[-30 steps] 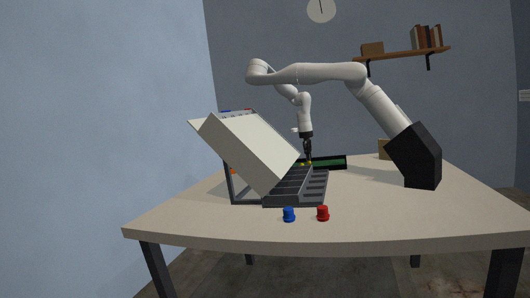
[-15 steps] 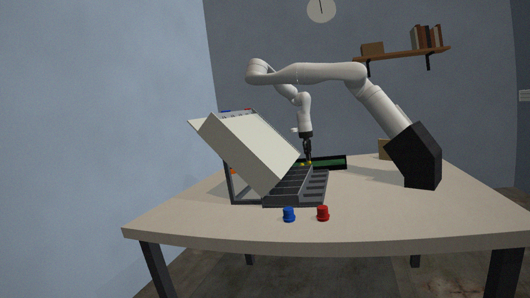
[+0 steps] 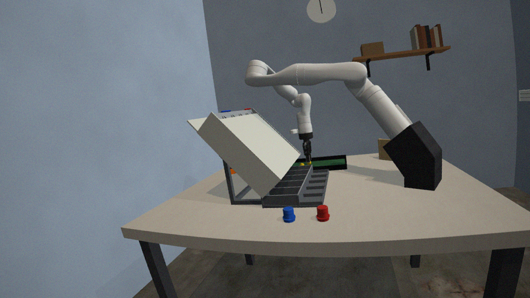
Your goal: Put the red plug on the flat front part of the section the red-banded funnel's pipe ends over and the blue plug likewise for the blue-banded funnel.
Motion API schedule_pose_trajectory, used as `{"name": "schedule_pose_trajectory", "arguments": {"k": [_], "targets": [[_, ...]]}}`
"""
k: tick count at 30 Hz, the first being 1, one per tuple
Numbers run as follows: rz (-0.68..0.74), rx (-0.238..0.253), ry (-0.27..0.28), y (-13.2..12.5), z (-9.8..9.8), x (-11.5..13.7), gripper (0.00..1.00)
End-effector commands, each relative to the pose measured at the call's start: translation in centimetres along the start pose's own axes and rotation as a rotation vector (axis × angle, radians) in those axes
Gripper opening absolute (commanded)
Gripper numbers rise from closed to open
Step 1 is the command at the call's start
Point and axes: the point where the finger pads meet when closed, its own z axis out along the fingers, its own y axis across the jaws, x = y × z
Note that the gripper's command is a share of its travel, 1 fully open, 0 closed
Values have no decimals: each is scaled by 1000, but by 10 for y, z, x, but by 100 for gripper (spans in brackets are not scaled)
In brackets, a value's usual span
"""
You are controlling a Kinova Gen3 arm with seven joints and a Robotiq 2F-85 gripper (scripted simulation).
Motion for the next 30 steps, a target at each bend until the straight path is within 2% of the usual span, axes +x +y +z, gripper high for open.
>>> {"name": "schedule_pose_trajectory", "arguments": {"k": [1, 3, 19, 20, 30], "targets": [[-2, -9, 2, 3, 0, 0, 50], [-2, -9, 3, 4, 7, 0, 50], [-2, -9, 3, 4, 7, 0, 50], [5, -1, 0, 3, 14, 0, 50], [5, -1, 0, 3, 14, 0, 50]]}}
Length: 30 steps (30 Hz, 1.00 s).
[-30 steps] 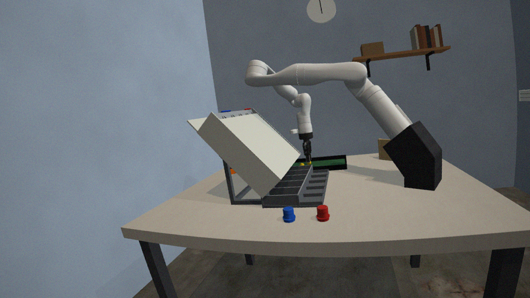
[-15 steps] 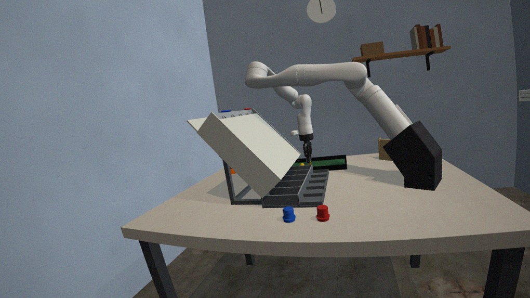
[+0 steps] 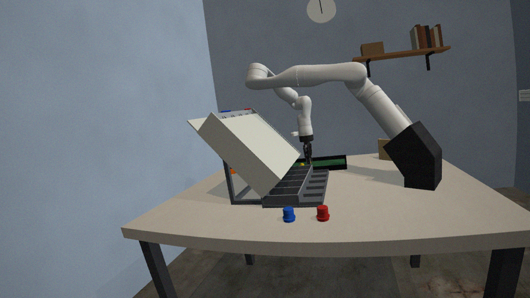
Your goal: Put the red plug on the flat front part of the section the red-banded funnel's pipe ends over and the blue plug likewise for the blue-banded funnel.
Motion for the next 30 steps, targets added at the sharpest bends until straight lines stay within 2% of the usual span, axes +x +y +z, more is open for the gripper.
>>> {"name": "schedule_pose_trajectory", "arguments": {"k": [1, 23, 24, 30], "targets": [[3, -7, 4, 3, 1, 1, 50], [-3, -15, 7, 3, 4, 2, 50], [1, -8, 6, 1, 3, 2, 0], [1, -8, 6, 1, 3, 2, 0]]}}
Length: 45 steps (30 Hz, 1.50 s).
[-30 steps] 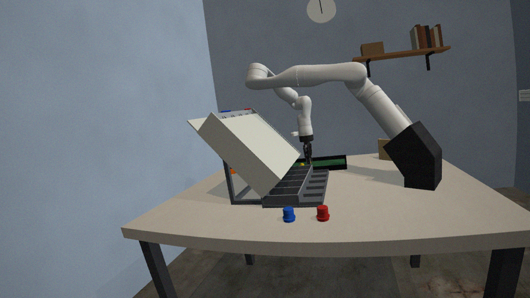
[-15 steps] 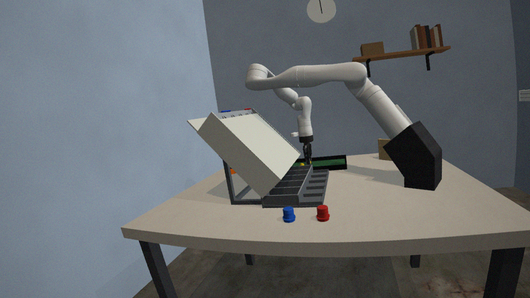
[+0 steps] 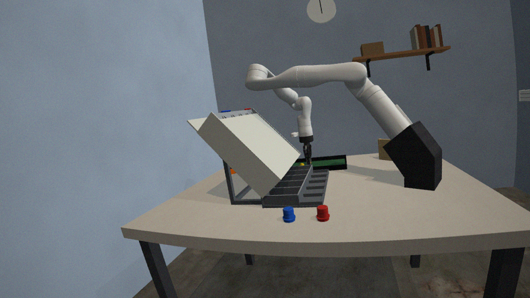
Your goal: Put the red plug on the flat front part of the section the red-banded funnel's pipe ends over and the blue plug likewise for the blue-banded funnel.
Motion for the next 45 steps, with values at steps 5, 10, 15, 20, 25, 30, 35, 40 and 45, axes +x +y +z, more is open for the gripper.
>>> {"name": "schedule_pose_trajectory", "arguments": {"k": [5, 10, 15, 20, 25, 30, 35, 40, 45], "targets": [[0, -1, 1, 0, -1, 0, 0], [0, -1, 1, 0, -1, 0, 0], [0, -1, 1, 0, 0, 0, 0], [0, -1, 1, 0, 0, 0, 0], [0, -1, 1, 0, 0, 0, 0], [0, -1, 1, 1, -75, -1, 0], [0, -1, 1, 1, -134, 0, 0], [0, -1, 1, 1, -134, 0, 0], [13, -22, -7, 1, -134, -1, 0]]}}
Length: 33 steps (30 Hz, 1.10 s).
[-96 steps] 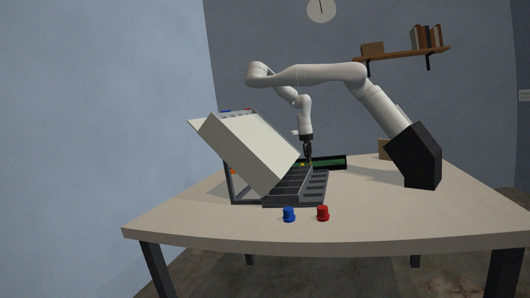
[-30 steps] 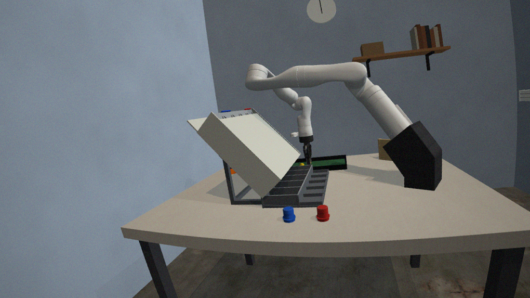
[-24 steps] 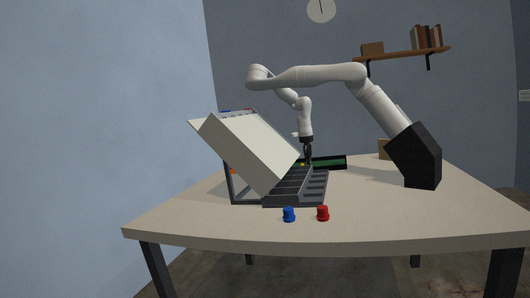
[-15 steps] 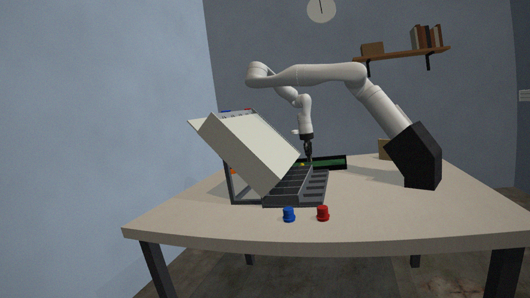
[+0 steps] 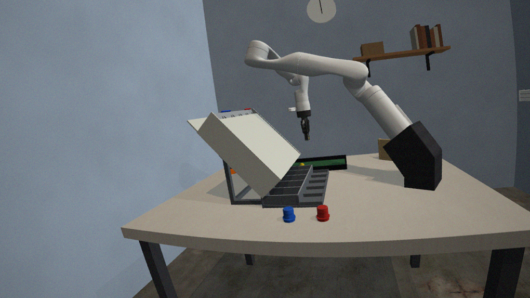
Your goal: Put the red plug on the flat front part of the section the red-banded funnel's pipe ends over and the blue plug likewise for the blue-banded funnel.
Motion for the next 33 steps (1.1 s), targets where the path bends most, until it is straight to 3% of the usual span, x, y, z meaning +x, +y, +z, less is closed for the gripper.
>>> {"name": "schedule_pose_trajectory", "arguments": {"k": [1, 16, 17, 33], "targets": [[7, -7, -5, -6, -1, 4, 0], [7, -7, -5, -6, -1, 4, 0], [-2, -7, -3, -4, -41, -11, 0], [-2, -7, -3, -4, -41, -11, 0]]}}
